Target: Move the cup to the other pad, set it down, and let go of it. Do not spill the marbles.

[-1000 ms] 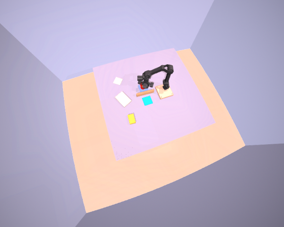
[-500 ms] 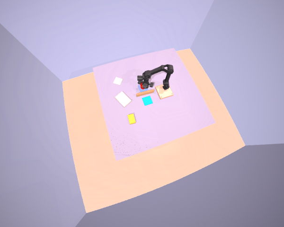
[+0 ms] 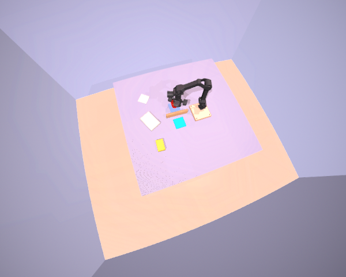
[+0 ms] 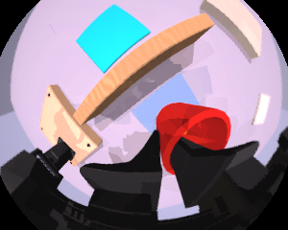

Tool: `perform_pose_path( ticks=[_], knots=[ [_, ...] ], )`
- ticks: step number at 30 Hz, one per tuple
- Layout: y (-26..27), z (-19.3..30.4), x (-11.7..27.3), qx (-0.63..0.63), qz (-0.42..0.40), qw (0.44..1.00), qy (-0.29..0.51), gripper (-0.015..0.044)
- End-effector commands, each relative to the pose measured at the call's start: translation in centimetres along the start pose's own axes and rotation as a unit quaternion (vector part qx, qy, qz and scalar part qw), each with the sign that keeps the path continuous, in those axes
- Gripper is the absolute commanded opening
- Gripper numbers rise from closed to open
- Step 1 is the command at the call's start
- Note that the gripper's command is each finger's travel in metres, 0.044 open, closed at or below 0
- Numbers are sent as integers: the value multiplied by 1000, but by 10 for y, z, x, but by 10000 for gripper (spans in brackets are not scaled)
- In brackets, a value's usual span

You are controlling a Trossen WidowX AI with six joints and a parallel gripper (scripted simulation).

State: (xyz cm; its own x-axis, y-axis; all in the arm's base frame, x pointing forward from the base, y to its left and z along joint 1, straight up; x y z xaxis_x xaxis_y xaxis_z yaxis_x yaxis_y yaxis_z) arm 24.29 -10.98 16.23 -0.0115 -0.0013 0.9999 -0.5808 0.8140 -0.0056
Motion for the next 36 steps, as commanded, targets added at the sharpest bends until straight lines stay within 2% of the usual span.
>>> perform_pose_path(
  ticks=[1, 15, 36],
  knots=[
    [-1, -1, 18, 0, 7, 1000, -3, 0],
    [3, 0, 60, 1, 7, 1000, -2, 0],
    [6, 0, 59, 3, 4, 1000, -2, 0]
  ],
)
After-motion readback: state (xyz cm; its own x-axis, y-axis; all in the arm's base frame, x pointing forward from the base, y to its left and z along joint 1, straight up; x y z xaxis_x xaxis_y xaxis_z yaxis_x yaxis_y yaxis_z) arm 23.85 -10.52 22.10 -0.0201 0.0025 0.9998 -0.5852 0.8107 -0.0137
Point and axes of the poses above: the point midway between the two fingers, 35 mm back from their tips, its own x axis back along the fingers, its own y axis across the jaws, z = x × y, the point moved 9 cm from there along x, back along the fingers, and after that the axes turned 14 degrees about -x, right-handed, at the moved point
